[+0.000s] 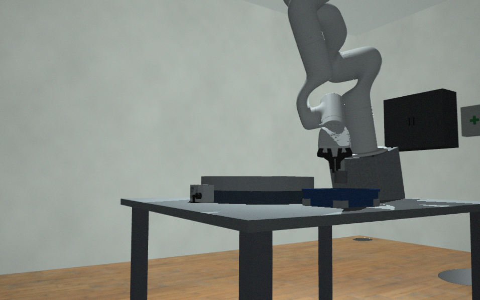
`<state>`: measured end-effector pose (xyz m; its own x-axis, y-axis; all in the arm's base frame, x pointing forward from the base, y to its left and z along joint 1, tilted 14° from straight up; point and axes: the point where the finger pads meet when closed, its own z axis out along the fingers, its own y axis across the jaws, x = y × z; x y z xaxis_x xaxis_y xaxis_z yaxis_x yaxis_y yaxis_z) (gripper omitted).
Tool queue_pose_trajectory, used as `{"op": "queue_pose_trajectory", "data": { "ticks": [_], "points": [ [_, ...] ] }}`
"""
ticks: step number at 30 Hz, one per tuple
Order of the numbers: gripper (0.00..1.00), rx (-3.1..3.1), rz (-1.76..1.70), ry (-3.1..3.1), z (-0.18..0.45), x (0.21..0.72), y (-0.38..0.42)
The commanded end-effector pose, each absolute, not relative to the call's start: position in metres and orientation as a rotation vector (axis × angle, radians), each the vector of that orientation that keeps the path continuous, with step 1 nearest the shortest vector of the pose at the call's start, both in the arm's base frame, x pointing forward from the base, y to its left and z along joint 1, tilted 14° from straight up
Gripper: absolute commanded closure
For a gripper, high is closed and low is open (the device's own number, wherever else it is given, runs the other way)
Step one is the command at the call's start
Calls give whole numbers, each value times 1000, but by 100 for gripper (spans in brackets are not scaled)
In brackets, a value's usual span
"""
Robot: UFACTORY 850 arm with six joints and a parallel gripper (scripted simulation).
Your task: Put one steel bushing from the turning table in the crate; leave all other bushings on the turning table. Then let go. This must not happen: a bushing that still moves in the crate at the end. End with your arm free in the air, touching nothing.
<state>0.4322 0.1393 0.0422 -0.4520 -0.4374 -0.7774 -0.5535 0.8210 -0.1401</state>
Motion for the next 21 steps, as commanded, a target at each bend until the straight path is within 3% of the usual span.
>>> {"op": "queue_pose_trajectory", "data": {
  "ticks": [1, 21],
  "points": [
    [100, -725, 166, 2111, 31, 437, 140],
    [100, -725, 166, 2111, 29, 437, 140]
  ]
}}
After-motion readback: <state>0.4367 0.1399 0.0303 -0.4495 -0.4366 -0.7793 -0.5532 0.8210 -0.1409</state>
